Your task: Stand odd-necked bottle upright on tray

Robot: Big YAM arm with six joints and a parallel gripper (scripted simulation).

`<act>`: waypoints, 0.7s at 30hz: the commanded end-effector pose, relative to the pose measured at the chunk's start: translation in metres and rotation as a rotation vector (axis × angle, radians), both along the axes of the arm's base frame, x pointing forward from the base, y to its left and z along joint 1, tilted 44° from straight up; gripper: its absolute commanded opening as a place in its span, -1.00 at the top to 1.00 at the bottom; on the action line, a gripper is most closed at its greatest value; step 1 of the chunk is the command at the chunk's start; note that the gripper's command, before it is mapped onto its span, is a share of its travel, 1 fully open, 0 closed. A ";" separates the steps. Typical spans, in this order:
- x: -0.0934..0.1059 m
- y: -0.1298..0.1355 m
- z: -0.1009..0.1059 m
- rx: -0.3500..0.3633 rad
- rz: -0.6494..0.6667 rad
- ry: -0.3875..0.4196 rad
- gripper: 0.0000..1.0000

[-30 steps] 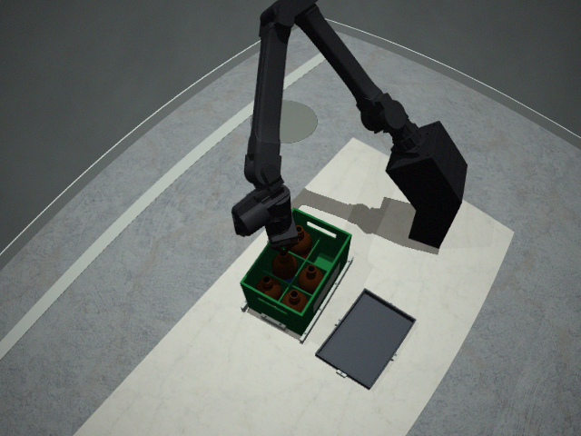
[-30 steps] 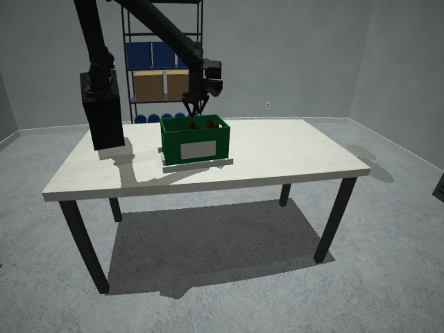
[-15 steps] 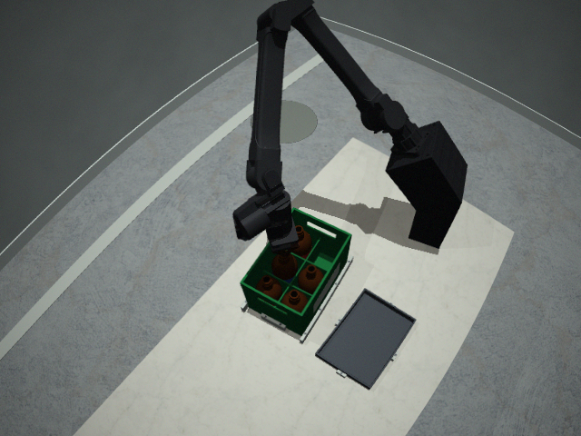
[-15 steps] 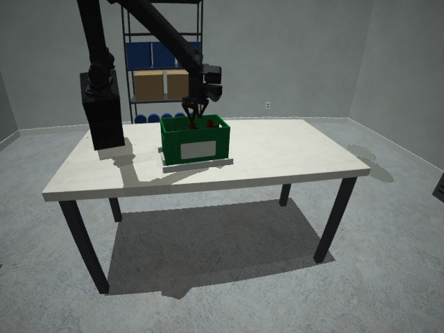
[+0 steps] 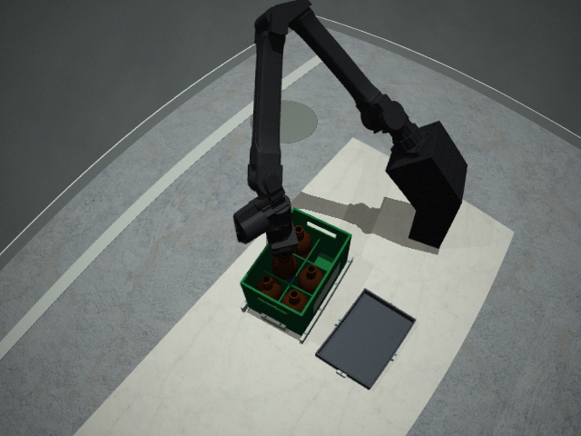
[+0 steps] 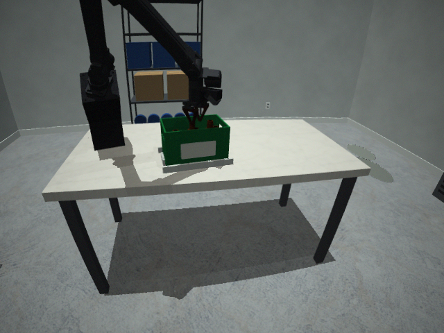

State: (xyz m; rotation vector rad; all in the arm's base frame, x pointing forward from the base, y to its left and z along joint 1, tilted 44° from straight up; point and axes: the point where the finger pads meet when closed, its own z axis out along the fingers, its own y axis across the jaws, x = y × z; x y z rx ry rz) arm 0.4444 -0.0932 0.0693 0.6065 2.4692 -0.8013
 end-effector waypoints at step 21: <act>0.005 -0.006 0.000 -0.002 0.008 -0.005 -0.21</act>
